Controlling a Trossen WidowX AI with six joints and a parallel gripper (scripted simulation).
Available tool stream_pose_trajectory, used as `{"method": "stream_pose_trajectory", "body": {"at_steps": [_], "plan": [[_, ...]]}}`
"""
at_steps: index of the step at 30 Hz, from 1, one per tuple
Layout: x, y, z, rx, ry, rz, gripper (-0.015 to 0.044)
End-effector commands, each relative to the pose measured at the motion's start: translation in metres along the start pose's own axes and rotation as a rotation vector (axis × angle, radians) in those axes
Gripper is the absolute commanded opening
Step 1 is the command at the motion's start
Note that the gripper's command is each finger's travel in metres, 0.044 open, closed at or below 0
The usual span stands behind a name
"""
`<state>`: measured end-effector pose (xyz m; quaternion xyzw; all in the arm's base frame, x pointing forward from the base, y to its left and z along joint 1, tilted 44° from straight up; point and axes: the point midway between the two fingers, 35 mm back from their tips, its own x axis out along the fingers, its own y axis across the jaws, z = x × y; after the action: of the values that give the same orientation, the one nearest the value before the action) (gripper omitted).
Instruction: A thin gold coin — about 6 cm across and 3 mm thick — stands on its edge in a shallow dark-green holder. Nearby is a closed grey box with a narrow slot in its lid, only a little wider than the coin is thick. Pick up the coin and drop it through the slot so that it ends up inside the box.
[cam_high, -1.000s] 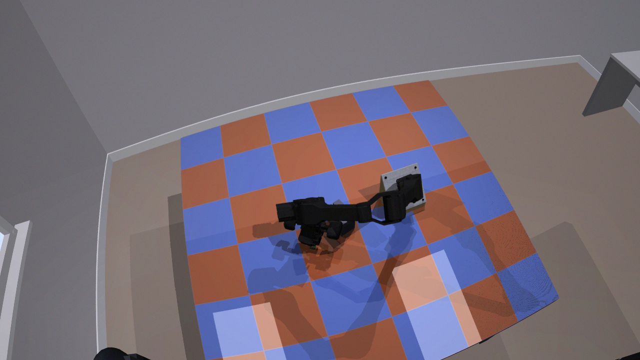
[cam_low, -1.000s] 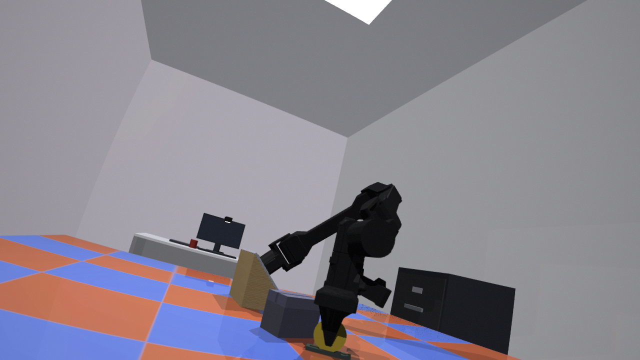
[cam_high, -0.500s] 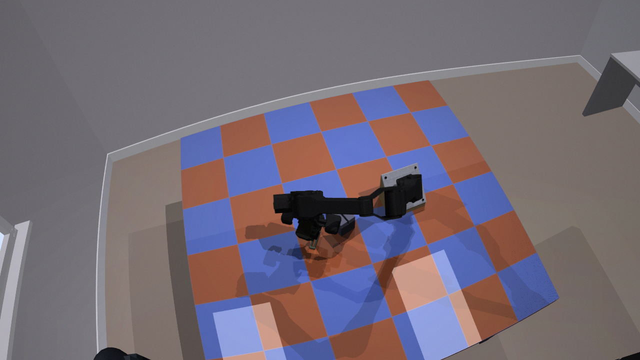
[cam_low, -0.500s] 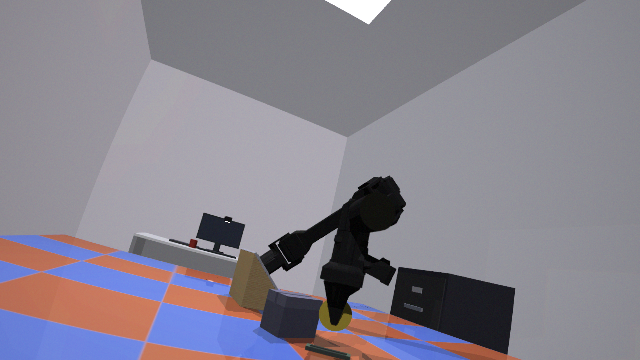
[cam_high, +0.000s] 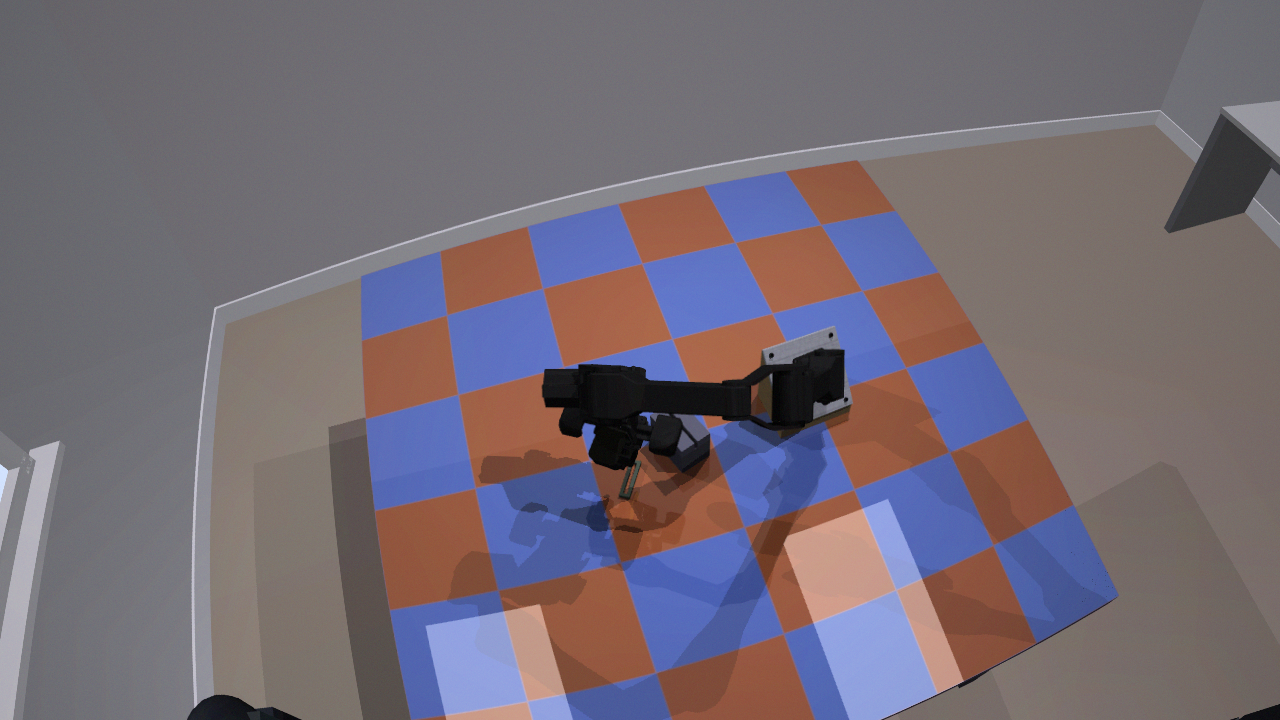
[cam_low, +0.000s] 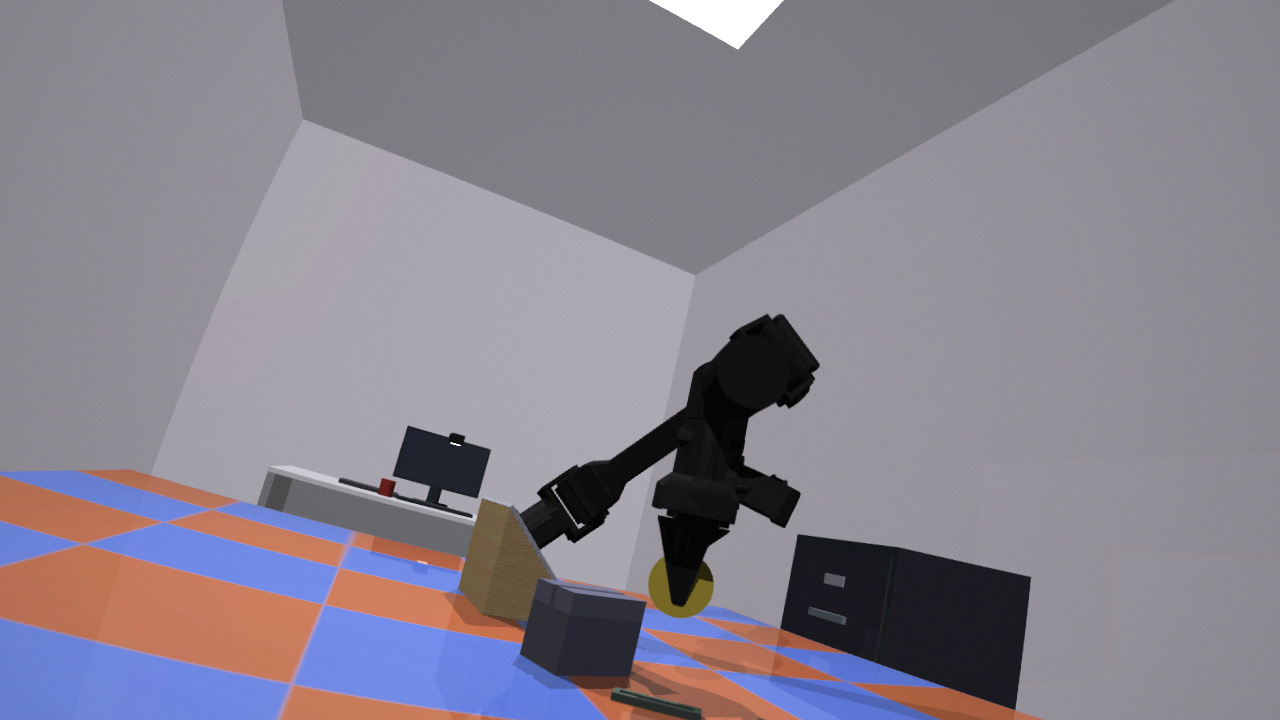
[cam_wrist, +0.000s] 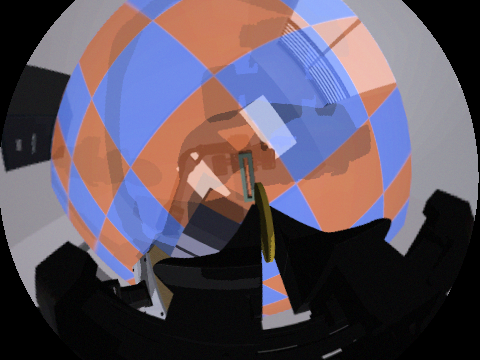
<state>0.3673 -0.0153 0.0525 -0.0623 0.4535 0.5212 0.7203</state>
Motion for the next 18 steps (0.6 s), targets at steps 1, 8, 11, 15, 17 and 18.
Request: {"method": "stream_pose_trajectory", "body": {"at_steps": [1,8,11,15,17,18], "plan": [[-0.0119,-0.0001,0.0006,-0.009,0.004,-0.005,0.0],[-0.0157,0.001,0.0014,-0.096,0.004,-0.004,0.0],[-0.0159,0.0016,0.0025,-0.2,0.004,-0.004,0.0],[-0.0162,0.0025,0.004,-0.34,0.004,-0.004,0.0],[-0.0163,0.003,0.0047,-0.41,0.004,-0.003,0.0],[-0.0164,0.0032,0.0051,-0.445,0.004,-0.003,0.0]]}}
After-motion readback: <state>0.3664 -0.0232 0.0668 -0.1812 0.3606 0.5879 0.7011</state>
